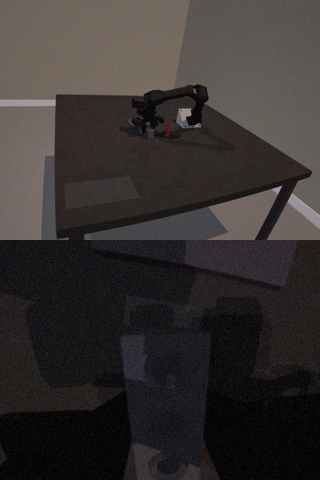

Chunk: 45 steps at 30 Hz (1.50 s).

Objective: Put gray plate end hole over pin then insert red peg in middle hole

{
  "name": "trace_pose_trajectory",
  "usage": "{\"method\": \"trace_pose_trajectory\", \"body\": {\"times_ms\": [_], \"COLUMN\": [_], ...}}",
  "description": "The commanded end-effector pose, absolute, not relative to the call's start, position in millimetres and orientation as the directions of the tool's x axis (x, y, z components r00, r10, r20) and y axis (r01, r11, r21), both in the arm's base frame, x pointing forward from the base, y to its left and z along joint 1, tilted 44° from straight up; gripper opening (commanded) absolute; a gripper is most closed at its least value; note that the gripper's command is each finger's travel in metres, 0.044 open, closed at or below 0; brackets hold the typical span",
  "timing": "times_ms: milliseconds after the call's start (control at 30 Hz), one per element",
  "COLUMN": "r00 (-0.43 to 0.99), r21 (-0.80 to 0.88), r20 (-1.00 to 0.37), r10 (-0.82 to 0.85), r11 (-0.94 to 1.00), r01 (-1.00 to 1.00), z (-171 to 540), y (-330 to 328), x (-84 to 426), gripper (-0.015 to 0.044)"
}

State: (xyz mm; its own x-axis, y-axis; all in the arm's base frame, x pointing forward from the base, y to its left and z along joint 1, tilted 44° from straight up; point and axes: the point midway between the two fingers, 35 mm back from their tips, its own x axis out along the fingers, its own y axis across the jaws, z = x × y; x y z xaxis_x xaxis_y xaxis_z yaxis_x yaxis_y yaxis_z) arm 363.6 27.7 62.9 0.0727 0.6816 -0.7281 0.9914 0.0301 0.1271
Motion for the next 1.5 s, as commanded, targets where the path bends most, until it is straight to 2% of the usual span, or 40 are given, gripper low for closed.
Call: {"method": "trace_pose_trajectory", "body": {"times_ms": [0, 100, 200, 1467], "r00": [0.072, 0.072, 0.073, 0.109], "r21": [0.123, 0.123, 0.123, 0.088], "r20": [-0.726, -0.726, -0.726, -0.729], "r10": [0.684, 0.684, 0.684, 0.676], "r11": [0.027, 0.027, 0.025, -0.065], "r01": [0.992, 0.992, 0.992, 0.994], "z": [62, 62, 64, 146], "y": [28, 28, 27, -58], "x": [363, 363, 363, 351], "gripper": [0.0085, 0.0065, 0.0000, 0.0000]}}
